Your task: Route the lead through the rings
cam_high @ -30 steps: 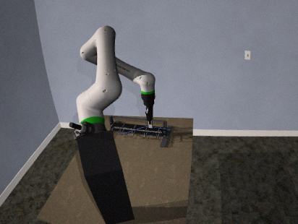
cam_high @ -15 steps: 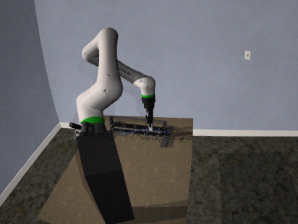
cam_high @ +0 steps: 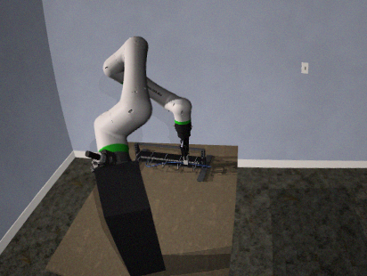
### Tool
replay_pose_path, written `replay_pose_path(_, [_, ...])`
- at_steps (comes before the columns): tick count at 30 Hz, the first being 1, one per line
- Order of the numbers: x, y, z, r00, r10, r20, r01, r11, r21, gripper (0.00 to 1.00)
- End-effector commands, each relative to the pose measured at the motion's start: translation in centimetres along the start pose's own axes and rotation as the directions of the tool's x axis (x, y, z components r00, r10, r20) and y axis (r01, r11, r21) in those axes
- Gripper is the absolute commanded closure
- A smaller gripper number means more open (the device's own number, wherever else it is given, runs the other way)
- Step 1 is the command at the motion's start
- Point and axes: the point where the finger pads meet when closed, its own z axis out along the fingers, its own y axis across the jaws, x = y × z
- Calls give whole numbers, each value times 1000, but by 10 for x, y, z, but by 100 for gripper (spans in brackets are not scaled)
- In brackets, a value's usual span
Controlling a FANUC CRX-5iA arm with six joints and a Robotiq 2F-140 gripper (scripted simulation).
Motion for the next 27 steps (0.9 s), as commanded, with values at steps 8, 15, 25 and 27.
replay_pose_path(8, [0,0,13,1000,0,0,0,1000,0,100])
replay_pose_path(15, [0,0,21,1000,0,0,0,1000,0,100])
replay_pose_path(25, [0,0,26,1000,0,0,0,1000,0,100])
replay_pose_path(27, [0,0,26,1000,0,0,0,1000,0,100])
